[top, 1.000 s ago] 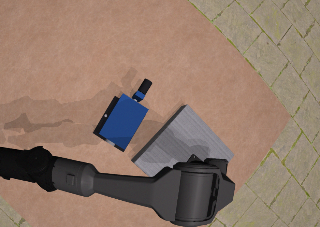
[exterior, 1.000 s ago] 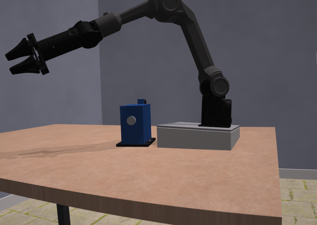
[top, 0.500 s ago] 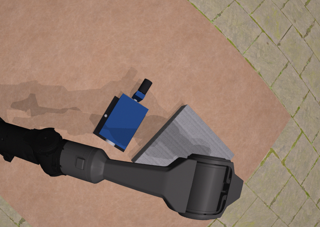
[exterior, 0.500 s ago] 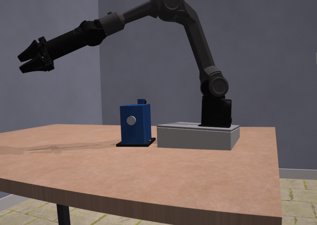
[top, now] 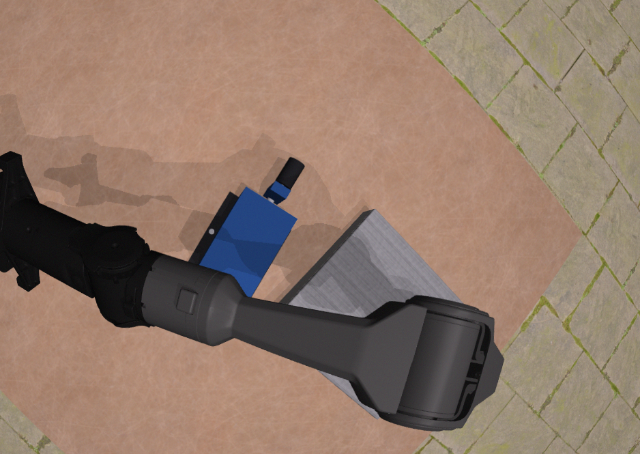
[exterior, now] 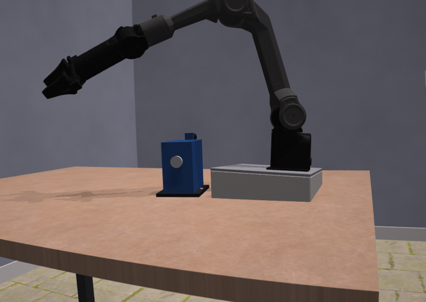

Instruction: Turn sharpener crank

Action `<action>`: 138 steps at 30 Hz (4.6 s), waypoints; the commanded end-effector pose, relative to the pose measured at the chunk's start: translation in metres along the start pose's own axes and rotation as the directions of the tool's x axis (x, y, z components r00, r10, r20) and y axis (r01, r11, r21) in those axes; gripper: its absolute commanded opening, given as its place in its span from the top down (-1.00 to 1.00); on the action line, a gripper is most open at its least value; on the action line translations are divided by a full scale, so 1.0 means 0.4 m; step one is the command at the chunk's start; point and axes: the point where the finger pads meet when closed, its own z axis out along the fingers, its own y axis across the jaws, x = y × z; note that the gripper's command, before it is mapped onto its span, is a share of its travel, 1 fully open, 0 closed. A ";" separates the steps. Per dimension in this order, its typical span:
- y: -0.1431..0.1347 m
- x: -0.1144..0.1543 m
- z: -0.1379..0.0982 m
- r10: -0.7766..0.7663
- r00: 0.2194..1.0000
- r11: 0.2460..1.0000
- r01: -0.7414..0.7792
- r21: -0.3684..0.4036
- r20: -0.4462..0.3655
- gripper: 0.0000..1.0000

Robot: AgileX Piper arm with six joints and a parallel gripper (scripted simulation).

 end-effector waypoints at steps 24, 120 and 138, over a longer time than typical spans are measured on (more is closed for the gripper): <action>-0.164 0.197 -0.105 0.416 0.892 0.904 -0.386 0.181 -0.175 -0.37; -0.011 0.744 -0.683 0.713 -0.677 -0.588 -0.439 0.679 0.180 -0.37; -0.002 0.761 -0.663 0.714 -0.676 -0.590 -0.440 0.677 0.182 -0.37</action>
